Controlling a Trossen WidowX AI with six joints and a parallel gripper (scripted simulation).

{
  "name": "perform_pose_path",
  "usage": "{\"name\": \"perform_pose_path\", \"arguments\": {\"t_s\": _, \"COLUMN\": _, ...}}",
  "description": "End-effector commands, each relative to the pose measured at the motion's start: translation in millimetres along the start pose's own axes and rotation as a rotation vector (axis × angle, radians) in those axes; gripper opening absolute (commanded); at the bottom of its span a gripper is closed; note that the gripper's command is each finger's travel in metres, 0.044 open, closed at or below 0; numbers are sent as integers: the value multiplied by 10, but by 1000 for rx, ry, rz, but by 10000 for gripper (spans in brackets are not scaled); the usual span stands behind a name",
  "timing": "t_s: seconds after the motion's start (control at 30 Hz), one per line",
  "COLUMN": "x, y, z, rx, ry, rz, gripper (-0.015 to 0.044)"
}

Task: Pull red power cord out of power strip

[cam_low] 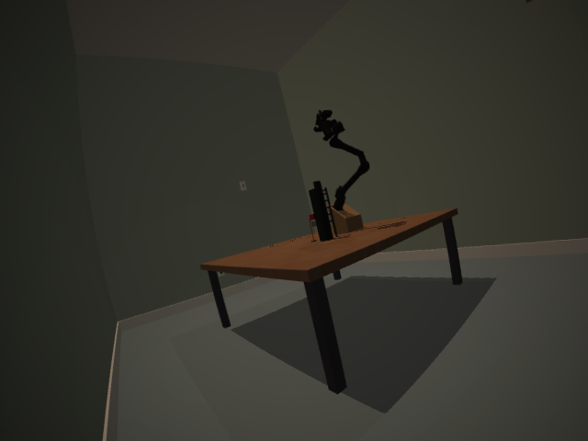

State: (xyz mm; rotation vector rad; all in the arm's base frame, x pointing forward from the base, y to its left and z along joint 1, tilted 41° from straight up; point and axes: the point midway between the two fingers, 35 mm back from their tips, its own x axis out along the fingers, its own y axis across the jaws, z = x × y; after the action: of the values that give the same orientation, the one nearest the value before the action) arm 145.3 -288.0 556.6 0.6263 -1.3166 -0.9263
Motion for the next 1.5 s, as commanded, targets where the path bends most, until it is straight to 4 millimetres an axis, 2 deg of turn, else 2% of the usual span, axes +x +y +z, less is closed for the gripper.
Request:
{"name": "perform_pose_path", "arguments": {"t_s": 0.0, "x": -37, "y": -165, "z": -376, "rx": -22, "ry": 117, "rz": -33, "gripper": 160}}
{"name": "perform_pose_path", "arguments": {"t_s": 0.07, "x": -57, "y": -272, "z": -561, "rx": -47, "ry": 180, "rz": -55, "gripper": 160}}
{"name": "perform_pose_path", "arguments": {"t_s": 0.17, "x": -150, "y": -543, "z": -996, "rx": -104, "ry": 334, "rz": -109, "gripper": 160}}
{"name": "perform_pose_path", "arguments": {"t_s": 0.37, "x": -533, "y": -1123, "z": -1773, "rx": -200, "ry": 645, "rz": -233, "gripper": 160}}
{"name": "perform_pose_path", "arguments": {"t_s": 0.57, "x": -1165, "y": -1726, "z": -2332, "rx": -285, "ry": 948, "rz": -397, "gripper": 160}}
{"name": "perform_pose_path", "arguments": {"t_s": 0.8, "x": -2090, "y": -2339, "z": -2733, "rx": -356, "ry": 1307, "rz": -606, "gripper": 160}}
{"name": "perform_pose_path", "arguments": {"t_s": 0.97, "x": -2829, "y": -2687, "z": -2831, "rx": -385, "ry": 1563, "rz": -781, "gripper": 160}}
{"name": "perform_pose_path", "arguments": {"t_s": 1.1, "x": -3460, "y": -2904, "z": -2770, "rx": -399, "ry": 1767, "rz": -959, "gripper": 160}}
{"name": "perform_pose_path", "arguments": {"t_s": 1.3, "x": -4339, "y": -3066, "z": -2470, "rx": -400, "ry": 2032, "rz": -1287, "gripper": 160}}
{"name": "perform_pose_path", "arguments": {"t_s": 1.47, "x": -4985, "y": -3032, "z": -2056, "rx": -383, "ry": 2197, "rz": -1660, "gripper": 160}}
